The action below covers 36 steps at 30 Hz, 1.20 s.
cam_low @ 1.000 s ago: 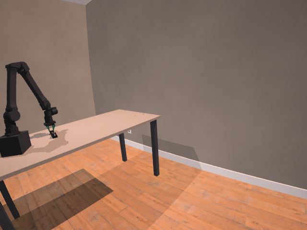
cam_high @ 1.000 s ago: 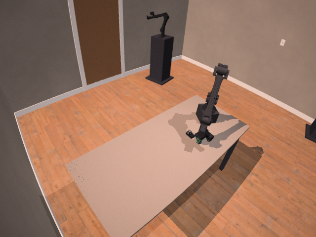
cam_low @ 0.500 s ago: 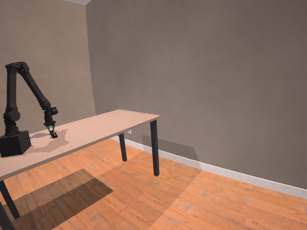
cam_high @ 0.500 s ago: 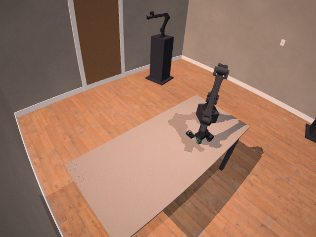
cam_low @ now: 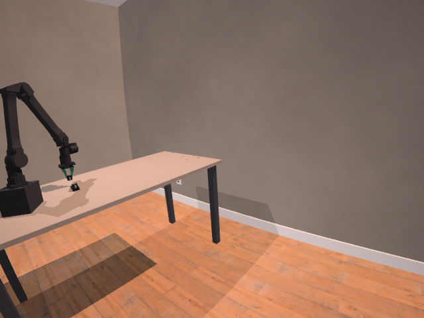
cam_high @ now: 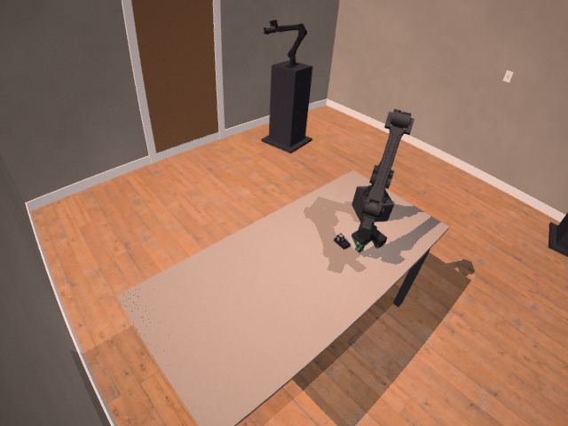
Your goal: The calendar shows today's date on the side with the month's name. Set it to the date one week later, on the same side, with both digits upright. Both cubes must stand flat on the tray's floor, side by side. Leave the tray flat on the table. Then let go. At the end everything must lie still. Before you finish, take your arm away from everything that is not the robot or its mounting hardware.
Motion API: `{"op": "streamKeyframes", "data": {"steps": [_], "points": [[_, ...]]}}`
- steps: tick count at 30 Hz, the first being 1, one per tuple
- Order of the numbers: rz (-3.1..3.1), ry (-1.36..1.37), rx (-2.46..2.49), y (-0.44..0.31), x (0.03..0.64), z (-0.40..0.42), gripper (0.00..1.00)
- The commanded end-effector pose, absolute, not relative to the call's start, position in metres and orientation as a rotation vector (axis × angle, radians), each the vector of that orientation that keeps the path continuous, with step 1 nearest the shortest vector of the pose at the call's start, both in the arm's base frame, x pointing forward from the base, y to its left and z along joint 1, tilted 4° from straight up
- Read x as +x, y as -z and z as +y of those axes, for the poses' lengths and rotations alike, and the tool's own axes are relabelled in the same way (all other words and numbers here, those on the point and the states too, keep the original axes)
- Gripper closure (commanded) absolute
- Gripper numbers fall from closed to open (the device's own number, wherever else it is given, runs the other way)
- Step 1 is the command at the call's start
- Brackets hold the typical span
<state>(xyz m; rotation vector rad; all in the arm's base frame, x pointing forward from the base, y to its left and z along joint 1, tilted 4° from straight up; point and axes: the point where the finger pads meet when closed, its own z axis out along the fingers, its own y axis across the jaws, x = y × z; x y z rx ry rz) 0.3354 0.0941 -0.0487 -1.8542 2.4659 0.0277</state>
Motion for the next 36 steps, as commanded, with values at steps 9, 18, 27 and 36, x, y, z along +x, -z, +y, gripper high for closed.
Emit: {"op": "streamKeyframes", "data": {"steps": [9, 18, 27, 36], "points": [[2.406, 0.013, -1.816, -0.032, 0.362, 0.096, 0.75], [2.429, -0.009, -1.838, -0.021, 0.348, 0.095, 0.75], [2.444, -0.009, -1.829, -0.025, 0.317, 0.010, 0.75], [2.420, -0.003, -1.854, -0.024, 0.326, 0.011, 0.75]]}}
